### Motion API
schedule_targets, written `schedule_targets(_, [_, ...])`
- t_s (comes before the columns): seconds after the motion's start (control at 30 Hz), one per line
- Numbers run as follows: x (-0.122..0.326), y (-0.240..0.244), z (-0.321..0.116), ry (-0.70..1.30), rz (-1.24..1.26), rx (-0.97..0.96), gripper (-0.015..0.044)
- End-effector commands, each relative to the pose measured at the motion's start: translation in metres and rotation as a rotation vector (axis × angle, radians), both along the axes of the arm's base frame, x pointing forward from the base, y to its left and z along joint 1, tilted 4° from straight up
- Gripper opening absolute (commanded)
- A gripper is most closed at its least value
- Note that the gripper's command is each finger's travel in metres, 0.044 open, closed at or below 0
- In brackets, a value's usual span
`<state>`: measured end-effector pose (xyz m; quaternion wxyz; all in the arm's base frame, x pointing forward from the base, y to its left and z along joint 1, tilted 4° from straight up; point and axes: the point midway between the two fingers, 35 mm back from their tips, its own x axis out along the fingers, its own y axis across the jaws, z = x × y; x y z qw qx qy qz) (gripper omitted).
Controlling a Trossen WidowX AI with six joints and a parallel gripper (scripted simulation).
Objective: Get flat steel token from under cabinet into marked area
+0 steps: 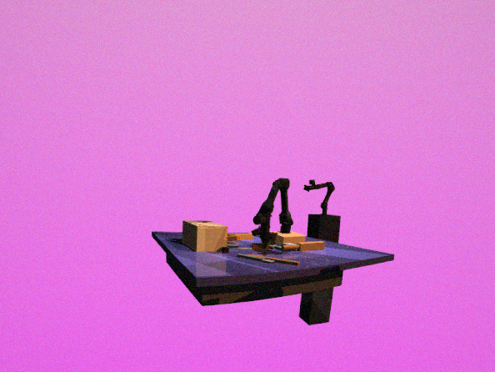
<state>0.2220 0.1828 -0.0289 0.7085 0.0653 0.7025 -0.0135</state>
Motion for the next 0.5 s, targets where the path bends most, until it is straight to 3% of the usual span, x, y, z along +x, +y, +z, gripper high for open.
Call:
schedule_targets(0.0, [0.008,0.0,0.001,-0.001,-0.002,0.003,0.0])
schedule_targets(0.47, [0.028,-0.003,0.001,-0.003,-0.004,0.003,0.0])
